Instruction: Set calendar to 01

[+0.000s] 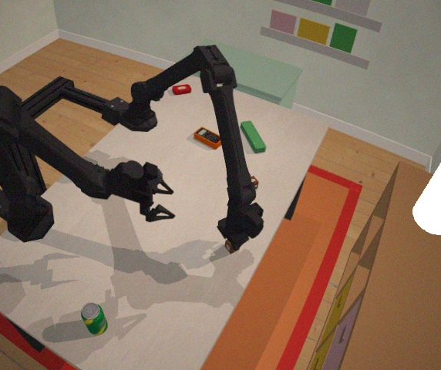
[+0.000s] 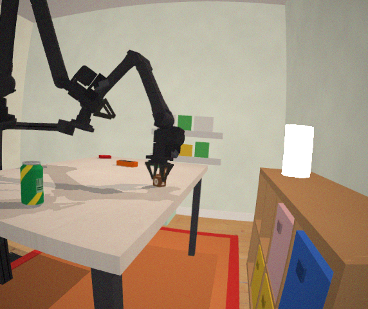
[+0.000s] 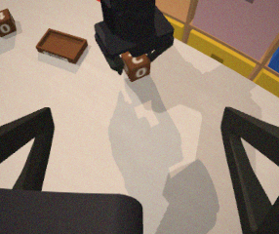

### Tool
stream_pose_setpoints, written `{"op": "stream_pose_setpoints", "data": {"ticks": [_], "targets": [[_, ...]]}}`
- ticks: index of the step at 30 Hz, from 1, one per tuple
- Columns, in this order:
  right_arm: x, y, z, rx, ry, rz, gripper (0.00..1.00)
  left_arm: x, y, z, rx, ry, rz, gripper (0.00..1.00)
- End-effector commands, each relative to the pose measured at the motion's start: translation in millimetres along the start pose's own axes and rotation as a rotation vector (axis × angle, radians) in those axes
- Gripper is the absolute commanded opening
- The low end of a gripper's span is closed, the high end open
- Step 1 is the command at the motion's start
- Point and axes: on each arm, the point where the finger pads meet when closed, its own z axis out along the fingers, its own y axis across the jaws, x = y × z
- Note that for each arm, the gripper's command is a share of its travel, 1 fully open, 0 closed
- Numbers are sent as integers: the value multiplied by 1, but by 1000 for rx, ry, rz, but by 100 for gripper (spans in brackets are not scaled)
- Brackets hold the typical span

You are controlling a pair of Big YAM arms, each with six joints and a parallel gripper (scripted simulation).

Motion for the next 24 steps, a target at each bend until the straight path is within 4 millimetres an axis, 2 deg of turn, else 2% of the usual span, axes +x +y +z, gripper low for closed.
{"op": "stream_pose_setpoints", "data": {"ticks": [1, 2, 3, 5, 6, 12, 14, 21, 22, 24], "targets": [[-5, 1, 2, -1, -6, 5, 100, -9, -9, 12, 6, 2, -10, 64], [-5, 1, 2, -1, -6, 5, 100, -9, -9, 12, 6, 2, -10, 64], [-5, 1, 2, -1, -6, 5, 100, -9, -9, 12, 6, 2, -10, 56], [-5, 1, 2, -1, -6, 5, 100, -9, -9, 12, 6, 2, -10, 56], [-5, 1, 2, -1, -6, 5, 100, -2, -7, 2, 10, 0, -3, 51], [-5, 1, 2, -1, -6, 5, 100, -2, -7, 2, 10, 0, -3, 48], [-5, 1, 2, -1, -6, 5, 100, -10, -7, 4, 16, 0, -15, 46], [-5, 1, 2, -1, -6, 5, 100, -10, -6, 4, 13, 1, -14, 36], [-5, 1, 2, -1, -6, 5, 100, -2, -6, 2, 10, 0, -3, 34], [-5, 1, 2, -1, -6, 5, 100, -1, -8, 2, 20, 1, -6, 12]]}}
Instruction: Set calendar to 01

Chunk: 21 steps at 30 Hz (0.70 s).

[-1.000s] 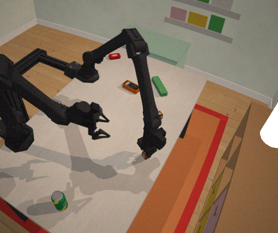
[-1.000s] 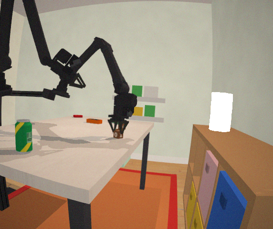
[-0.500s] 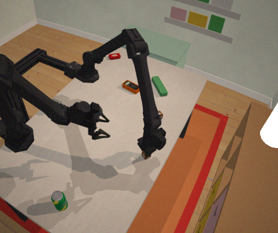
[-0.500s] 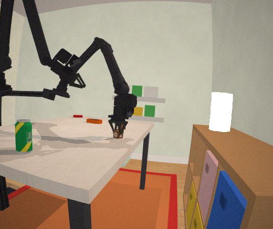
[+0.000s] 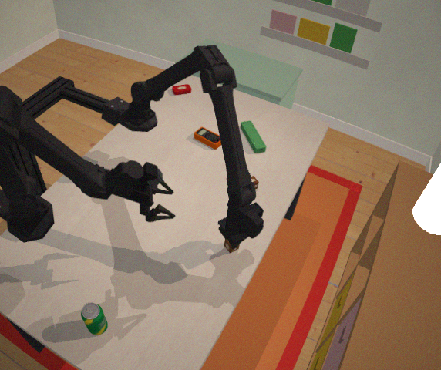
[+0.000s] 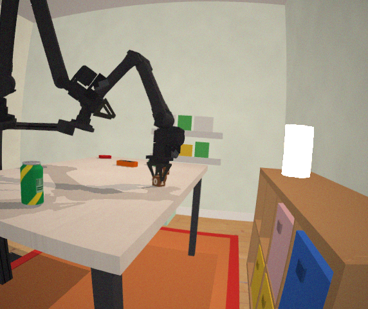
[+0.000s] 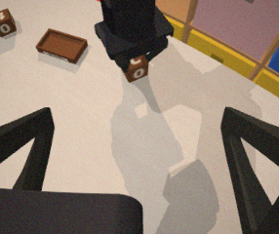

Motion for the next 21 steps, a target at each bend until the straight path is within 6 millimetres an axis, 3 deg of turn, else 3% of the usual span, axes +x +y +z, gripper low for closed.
{"op": "stream_pose_setpoints", "data": {"ticks": [1, 2, 3, 5, 7, 8, 9, 12, 14, 19, 21], "targets": [[-5, 1, 2, -1, -6, 5, 100, -1, -8, 2, 19, 1, -5, 0], [-5, 1, 2, -1, -6, 5, 100, -1, -8, 2, 19, 1, -5, 0], [-5, 1, 2, -1, -6, 5, 100, -1, -7, 2, 17, 1, -5, 11], [-5, 1, 2, -1, -6, 5, 100, -1, -7, 2, 17, 1, -5, 11], [-5, 1, 2, -1, -6, 5, 100, 0, -3, -2, -1, 4, -4, 34], [-5, 1, 2, -1, -6, 5, 100, -1, -4, -8, 2, 3, -11, 35], [-5, 1, 2, -1, -6, 5, 100, 1, -11, -27, 24, 1, -8, 35], [-5, 1, 2, -1, -6, 5, 100, 6, -2, -47, 9, 2, 1, 35], [-5, 1, 2, -1, -6, 5, 100, 4, -10, -65, 25, 0, -3, 35], [-5, 1, 2, -1, -6, 5, 100, 4, -10, -73, 25, 0, -3, 35], [-5, 1, 2, -1, -6, 5, 100, -5, -10, -71, 32, -2, -5, 35]]}}
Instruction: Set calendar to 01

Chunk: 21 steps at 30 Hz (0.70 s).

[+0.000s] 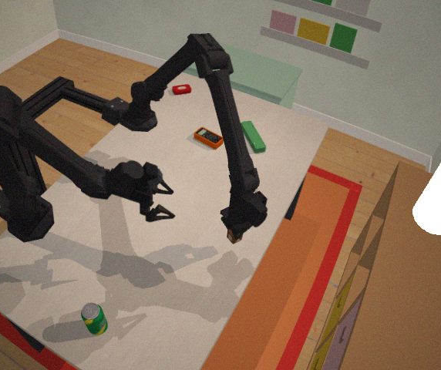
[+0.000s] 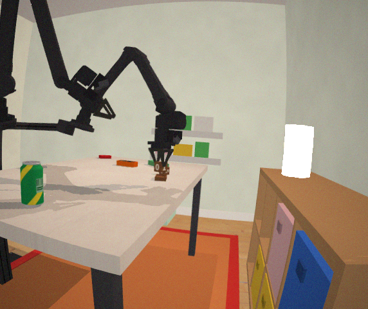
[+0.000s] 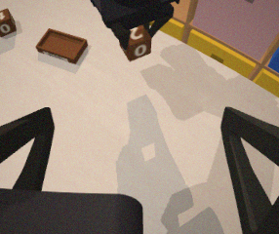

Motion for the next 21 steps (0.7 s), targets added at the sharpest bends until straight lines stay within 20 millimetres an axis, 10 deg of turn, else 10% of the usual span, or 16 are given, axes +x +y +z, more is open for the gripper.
{"op": "stream_pose_setpoints", "data": {"ticks": [1, 13, 21], "targets": [[-5, 1, 2, -1, -6, 5, 100, -3, -7, -11, 17, -2, -4, 35], [-23, 11, 19, -240, -153, -171, 100, -93, 76, -3, 6, -5, 24, 35], [-32, 17, 15, -334, -217, -191, 100, -103, 84, 3, 0, -1, 1, 35]]}}
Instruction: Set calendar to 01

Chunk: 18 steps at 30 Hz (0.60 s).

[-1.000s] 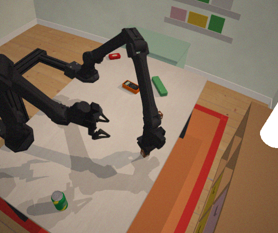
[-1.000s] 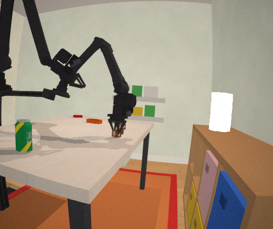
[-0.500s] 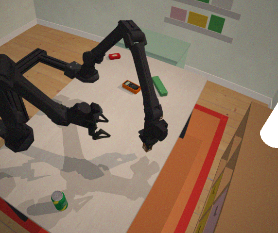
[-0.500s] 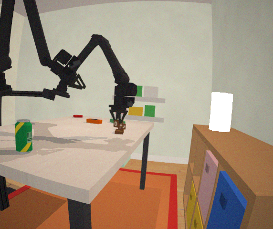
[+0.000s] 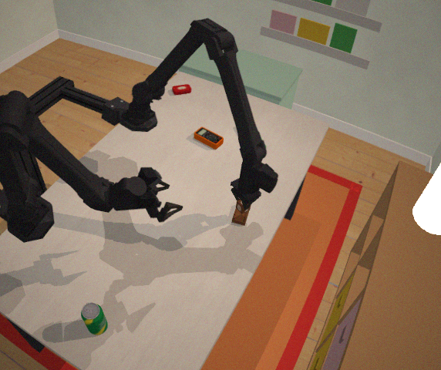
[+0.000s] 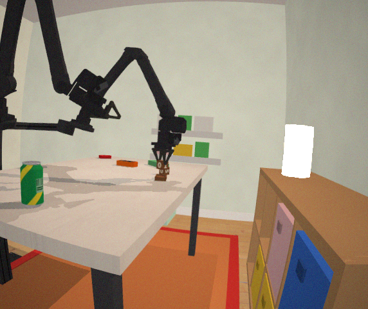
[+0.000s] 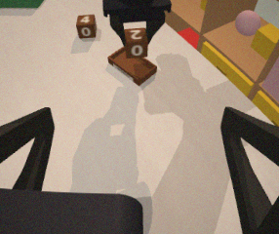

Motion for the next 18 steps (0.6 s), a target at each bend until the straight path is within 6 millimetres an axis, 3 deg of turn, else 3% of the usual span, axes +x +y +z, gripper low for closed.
{"op": "stream_pose_setpoints", "data": {"ticks": [1, 12, 16, 18], "targets": [[-23, -16, 8, 18, -67, -29, 100, 9, -13, -6, 31, 1, 57, 35], [-24, -13, 8, 8, -70, -27, 100, 9, -12, -6, 28, -6, 519, 35], [-24, -13, 8, 8, -70, -27, 100, 9, -12, -6, 29, -8, 603, 35], [-24, -13, 8, 8, -70, -27, 100, 16, -15, -7, 33, -11, 721, 35]]}}
